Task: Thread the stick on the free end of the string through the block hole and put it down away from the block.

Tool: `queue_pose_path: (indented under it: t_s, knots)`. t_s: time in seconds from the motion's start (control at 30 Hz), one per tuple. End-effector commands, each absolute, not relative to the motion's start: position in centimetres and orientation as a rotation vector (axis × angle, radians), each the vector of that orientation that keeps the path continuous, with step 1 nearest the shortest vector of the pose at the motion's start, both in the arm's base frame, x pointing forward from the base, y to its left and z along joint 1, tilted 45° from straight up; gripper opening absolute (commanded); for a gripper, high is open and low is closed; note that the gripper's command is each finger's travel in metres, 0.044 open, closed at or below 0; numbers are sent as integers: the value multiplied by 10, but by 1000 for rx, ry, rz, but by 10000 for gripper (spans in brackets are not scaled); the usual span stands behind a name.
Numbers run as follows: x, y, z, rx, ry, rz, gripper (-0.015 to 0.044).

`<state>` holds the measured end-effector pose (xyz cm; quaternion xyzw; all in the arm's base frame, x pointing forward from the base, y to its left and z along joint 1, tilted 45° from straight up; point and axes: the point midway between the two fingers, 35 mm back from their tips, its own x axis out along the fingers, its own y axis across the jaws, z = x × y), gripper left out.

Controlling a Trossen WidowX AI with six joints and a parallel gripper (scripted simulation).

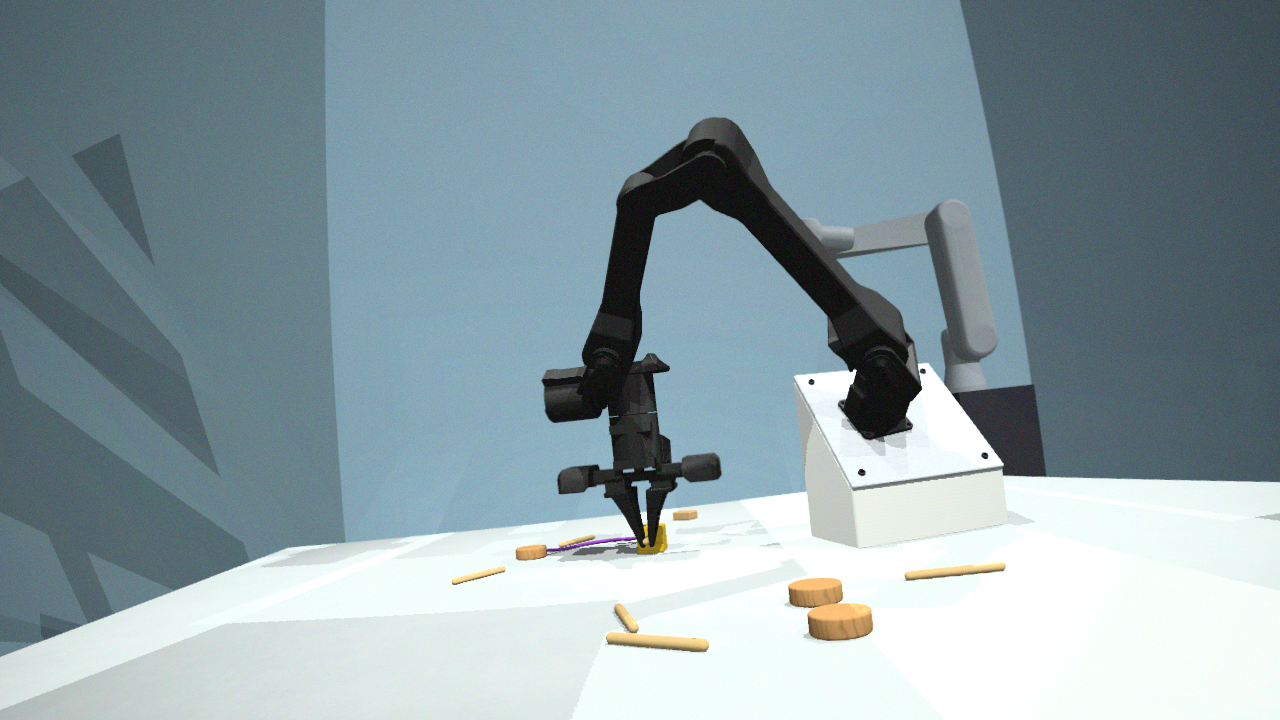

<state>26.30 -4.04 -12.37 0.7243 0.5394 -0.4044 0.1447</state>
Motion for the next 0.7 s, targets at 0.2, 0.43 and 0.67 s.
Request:
queue_pose_path:
  t_s: [0.2, 0.43, 0.67]
  knots:
    - [263, -38, -122, 2042, 1541, -1189, 0]
    - [265, -35, -119, 2041, 1542, -1189, 0]
    - [269, -29, -111, 2039, 1545, -1189, 0]
